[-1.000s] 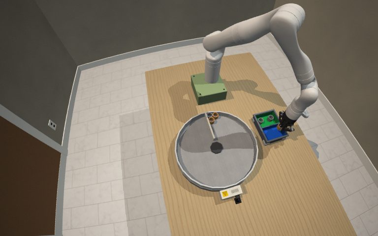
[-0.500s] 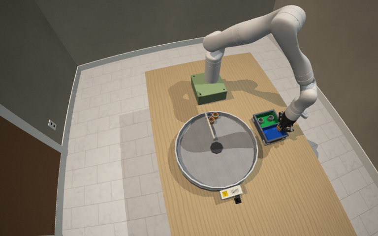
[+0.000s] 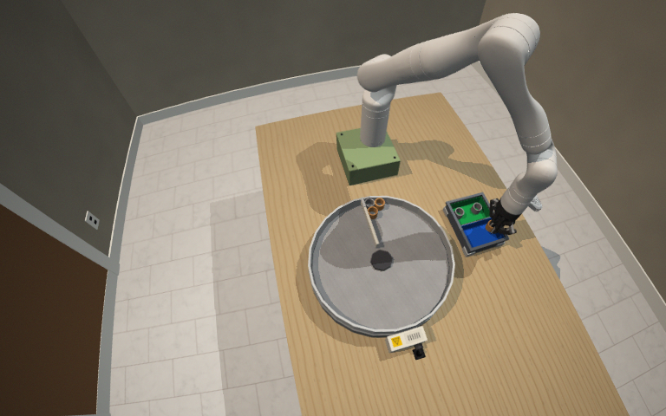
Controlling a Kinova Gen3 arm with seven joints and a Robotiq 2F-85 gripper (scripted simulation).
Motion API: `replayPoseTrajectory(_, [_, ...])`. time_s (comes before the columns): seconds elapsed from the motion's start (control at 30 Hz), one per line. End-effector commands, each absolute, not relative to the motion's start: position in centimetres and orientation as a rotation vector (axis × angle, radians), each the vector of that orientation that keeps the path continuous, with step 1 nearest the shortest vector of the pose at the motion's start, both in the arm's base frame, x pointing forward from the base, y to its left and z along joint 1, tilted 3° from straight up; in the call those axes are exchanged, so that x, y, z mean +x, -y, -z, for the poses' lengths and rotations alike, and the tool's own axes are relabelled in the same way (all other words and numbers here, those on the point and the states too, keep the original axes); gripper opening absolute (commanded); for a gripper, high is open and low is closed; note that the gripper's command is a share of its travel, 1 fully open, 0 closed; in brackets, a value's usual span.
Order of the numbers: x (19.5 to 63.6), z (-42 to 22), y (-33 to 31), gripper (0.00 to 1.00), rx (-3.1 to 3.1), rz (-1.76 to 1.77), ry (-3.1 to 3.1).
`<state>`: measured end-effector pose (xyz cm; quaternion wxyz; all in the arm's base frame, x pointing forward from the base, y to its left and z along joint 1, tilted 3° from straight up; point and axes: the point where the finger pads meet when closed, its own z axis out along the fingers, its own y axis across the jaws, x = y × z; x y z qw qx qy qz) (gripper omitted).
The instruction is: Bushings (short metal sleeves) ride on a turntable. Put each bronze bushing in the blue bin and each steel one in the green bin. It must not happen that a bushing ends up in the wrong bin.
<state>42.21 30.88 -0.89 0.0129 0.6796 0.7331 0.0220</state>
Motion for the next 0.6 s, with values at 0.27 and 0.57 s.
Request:
replayPoseTrajectory(0.27, [42.15, 1.17, -30.9, 0.0, 2.118, -0.066, -2.286])
replayPoseTrajectory(0.57, [42.17, 1.66, -30.91, 0.0, 2.118, -0.066, -2.286])
